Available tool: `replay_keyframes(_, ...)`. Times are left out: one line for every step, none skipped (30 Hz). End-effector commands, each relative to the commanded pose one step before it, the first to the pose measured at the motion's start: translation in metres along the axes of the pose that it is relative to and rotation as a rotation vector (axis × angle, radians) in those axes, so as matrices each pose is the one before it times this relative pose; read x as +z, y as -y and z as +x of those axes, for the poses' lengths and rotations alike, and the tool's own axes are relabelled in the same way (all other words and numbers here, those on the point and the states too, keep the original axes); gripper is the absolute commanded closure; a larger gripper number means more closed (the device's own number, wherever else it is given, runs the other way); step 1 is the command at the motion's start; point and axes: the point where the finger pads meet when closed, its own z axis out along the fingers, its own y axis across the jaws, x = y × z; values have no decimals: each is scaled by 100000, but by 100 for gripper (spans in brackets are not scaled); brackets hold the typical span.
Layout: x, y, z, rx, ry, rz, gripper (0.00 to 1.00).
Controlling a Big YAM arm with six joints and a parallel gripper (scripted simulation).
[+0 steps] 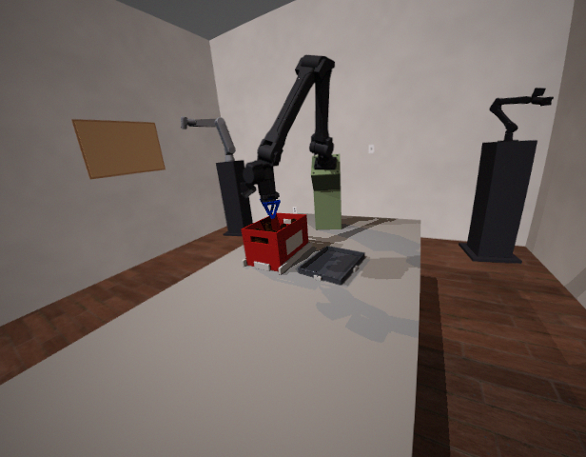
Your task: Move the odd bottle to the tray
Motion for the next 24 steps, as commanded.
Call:
replay_keyframes(-109,446,252,2066,-551,631,39)
replay_keyframes(0,0,0,-8,0,0,39)
replay_keyframes(0,0,0,-4,0,0,39)
replay_keyframes(0,0,0,0,0,0,39)
replay_keyframes(0,0,0,0,0,0,39)
replay_keyframes(0,0,0,0,0,0,39)
replay_keyframes(1,0,0,0,-1,0,39)
replay_keyframes(10,2,1,2,-8,4,39)
replay_keyframes(27,5,4,6,-21,10,39)
replay_keyframes(50,9,7,4,-40,19,39)
replay_keyframes(80,14,11,-11,-63,30,39)
replay_keyframes(116,20,16,-16,-91,44,39)
replay_keyframes(155,28,22,-22,-123,59,39)
replay_keyframes(199,36,29,-28,-157,75,39)
replay_keyframes(246,45,37,-35,-194,93,39)
replay_keyframes(75,-96,-20,-225,189,-238,39)
replay_keyframes(69,-95,9,-214,107,-185,39)
replay_keyframes(79,-64,65,-151,-96,-31,39)
replay_keyframes(90,-72,74,-171,-109,-35,39)
replay_keyframes(100,-80,83,-192,-122,-40,39)
replay_keyframes(0,0,0,0,0,0,39)
replay_keyframes(0,0,0,0,0,0,39)
replay_keyframes(74,93,90,184,-363,363,39)
replay_keyframes(97,-118,-61,-254,337,-345,39)
